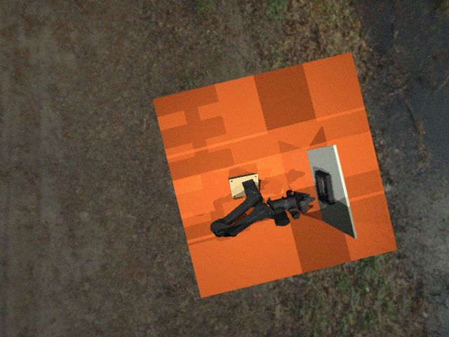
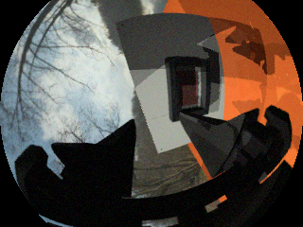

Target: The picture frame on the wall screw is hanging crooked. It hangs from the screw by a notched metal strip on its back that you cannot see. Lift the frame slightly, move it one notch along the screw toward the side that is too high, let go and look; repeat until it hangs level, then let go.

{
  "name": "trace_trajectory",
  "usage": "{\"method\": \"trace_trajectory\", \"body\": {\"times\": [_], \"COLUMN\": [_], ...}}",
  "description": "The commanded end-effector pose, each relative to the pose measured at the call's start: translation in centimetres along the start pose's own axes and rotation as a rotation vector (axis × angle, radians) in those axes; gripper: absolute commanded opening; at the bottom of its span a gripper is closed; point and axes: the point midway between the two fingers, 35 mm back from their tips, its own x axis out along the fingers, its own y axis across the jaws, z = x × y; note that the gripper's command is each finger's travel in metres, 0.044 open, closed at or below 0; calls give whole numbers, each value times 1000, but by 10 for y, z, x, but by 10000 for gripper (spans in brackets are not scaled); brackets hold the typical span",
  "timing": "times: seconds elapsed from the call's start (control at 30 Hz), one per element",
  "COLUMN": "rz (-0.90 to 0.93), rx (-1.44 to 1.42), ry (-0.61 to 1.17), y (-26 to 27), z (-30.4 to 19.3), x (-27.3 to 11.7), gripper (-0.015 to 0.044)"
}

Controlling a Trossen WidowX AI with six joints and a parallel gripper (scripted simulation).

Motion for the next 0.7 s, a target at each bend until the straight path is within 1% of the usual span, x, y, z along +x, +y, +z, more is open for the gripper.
{"method": "trace_trajectory", "body": {"times": [0.0, 0.17, 0.27, 0.67], "rz": [-3, -3, -2, 1], "rx": [4, 4, 4, 2], "ry": [-1, -1, -1, -3], "y": [-1, -1, -2, -30], "z": [0, 0, 1, 7], "x": [0, 1, 7, 60], "gripper": [260, 260, 260, 260]}}
